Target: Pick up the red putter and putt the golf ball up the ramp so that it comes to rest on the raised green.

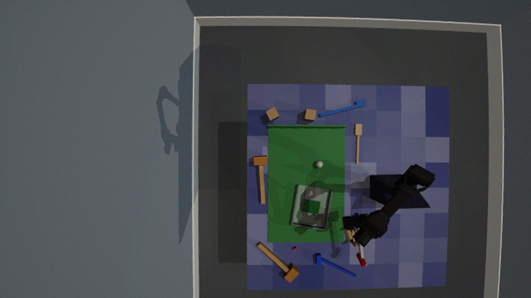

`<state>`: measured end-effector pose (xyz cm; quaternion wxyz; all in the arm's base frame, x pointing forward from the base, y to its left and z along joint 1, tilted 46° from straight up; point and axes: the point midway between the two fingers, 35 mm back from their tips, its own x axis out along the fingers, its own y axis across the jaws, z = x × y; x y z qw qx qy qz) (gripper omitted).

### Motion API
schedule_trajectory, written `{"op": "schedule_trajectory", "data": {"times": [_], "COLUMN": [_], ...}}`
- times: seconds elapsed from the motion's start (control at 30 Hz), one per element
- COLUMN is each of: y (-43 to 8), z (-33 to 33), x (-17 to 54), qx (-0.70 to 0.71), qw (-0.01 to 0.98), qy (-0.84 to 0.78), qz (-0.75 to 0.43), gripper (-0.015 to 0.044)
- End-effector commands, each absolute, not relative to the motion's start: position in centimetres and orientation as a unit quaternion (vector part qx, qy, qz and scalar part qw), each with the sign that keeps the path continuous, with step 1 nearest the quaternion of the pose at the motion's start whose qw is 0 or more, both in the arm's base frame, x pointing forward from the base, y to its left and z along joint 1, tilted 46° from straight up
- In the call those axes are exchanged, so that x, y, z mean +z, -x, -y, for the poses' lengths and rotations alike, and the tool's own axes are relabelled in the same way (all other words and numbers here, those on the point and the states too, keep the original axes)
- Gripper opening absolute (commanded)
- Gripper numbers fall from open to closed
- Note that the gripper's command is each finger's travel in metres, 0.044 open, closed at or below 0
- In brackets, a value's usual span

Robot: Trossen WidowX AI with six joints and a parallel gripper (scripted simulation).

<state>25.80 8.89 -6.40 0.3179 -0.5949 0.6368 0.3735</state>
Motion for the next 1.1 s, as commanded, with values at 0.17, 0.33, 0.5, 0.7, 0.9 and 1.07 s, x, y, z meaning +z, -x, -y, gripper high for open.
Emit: {"op": "schedule_trajectory", "data": {"times": [0.17,0.33,0.5,0.7,0.9,1.07], "y": [-27.1,-27.3,-27.1,-26.6,-25.6,-24.4], "z": [-6.0,-4.1,-2.1,0.4,2.8,4.7], "x": [-1.8,0.7,3.1,5.9,8.6,10.7], "qx": [0.265,0.199,0.130,0.045,-0.041,-0.112], "qw": [0.408,0.452,0.493,0.538,0.576,0.603], "qy": [0.555,0.524,0.491,0.446,0.397,0.354], "qz": [-0.675,-0.693,-0.706,-0.714,-0.713,-0.706], "gripper": [0.0000,0.0000,0.0000,0.0000,0.0000,0.0000]}}
